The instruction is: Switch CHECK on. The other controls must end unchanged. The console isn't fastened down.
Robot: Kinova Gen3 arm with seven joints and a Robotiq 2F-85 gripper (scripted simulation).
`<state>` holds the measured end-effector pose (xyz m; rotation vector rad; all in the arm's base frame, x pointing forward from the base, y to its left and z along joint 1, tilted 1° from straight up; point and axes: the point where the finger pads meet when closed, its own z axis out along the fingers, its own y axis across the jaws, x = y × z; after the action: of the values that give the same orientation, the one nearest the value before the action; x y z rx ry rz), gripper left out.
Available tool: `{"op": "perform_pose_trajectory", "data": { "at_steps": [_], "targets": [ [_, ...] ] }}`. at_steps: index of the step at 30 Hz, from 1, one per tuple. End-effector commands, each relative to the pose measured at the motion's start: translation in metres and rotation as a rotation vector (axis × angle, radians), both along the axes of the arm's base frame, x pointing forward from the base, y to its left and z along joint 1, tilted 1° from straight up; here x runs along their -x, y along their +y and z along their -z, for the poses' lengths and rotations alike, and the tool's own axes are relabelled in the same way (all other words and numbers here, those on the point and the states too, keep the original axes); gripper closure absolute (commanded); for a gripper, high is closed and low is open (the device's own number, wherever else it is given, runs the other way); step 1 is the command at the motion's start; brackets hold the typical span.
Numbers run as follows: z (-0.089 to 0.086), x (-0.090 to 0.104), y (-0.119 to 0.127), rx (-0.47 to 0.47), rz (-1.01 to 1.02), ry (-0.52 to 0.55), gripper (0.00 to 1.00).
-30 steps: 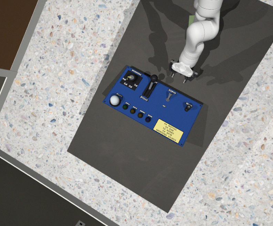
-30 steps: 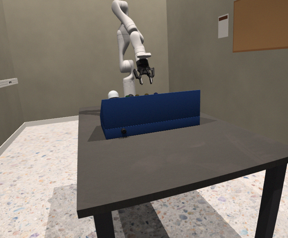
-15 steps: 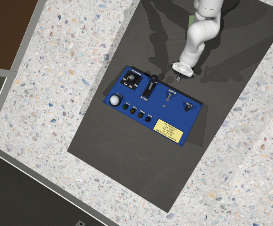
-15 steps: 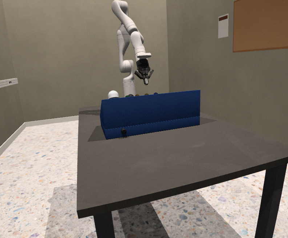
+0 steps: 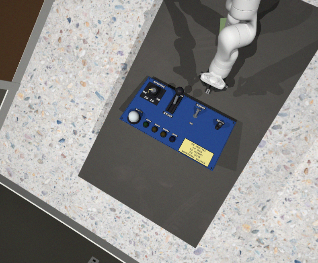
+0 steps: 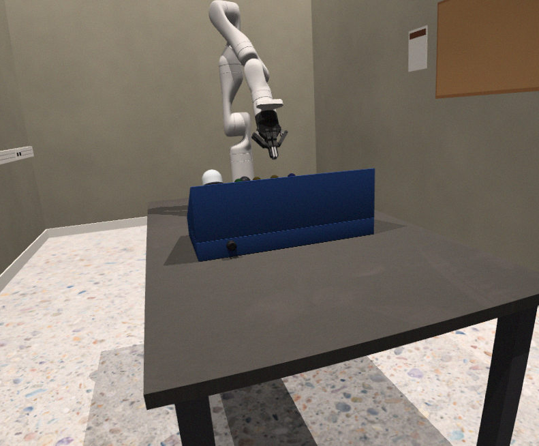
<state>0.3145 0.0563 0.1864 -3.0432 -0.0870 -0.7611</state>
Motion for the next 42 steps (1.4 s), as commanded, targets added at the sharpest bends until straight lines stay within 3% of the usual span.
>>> {"op": "perform_pose_trajectory", "data": {
  "at_steps": [1, 42],
  "targets": [
    [-0.0004, -0.0003, 0.0001, 0.000, 0.000, -0.001, 0.90],
    [0.0049, -0.0031, 0.0002, 0.001, 0.000, -0.002, 0.90]
  ]
}}
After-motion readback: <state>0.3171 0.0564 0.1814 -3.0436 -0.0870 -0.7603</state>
